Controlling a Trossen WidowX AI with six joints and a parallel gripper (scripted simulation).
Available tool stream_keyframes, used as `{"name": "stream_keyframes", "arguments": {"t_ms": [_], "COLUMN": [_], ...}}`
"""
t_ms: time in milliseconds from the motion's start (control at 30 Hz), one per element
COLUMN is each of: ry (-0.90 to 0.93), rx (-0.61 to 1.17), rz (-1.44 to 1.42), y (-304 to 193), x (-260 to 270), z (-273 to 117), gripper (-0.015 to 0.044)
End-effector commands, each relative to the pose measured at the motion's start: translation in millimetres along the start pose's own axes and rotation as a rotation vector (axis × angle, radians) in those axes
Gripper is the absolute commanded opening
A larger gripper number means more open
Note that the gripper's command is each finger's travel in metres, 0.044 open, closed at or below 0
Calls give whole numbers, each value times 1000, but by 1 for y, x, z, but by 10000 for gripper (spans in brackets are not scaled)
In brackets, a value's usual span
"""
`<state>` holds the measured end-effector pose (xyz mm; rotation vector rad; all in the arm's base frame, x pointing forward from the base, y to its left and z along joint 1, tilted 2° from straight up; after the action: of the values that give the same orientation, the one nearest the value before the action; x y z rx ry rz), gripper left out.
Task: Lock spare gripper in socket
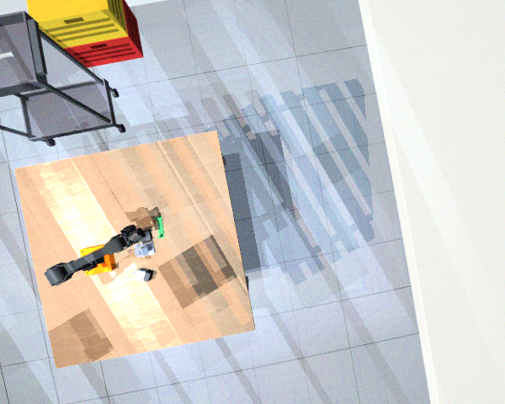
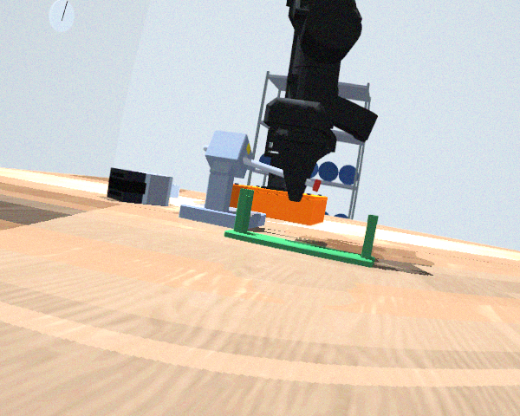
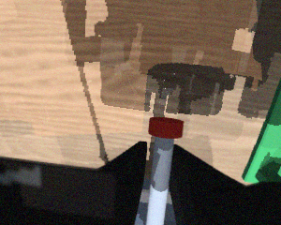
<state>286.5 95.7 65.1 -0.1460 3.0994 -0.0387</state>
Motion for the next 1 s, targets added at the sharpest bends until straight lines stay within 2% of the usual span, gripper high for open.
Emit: {"name": "stream_keyframes", "arguments": {"t_ms": [0,267,667,967], "ry": [-1,-1,2,2], "rx": [-5,-7,-163,-179], "rz": [-2,-1,23,22], "y": [1,1,2,8], "x": [0,0,-2,-3], "z": [0,0,-10,-13], "gripper": [0,0,0,0]}}
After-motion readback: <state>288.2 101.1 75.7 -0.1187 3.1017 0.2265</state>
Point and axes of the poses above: the point midway between the two fingers, 35 mm back from their tips, its own z axis out along the fingers, its own x axis across the jaws, y = z × x, the point moved 3 cm from there along -z, back along the fingers, and after that the axes turned 1 degree about -z, right-handed, at the moved point
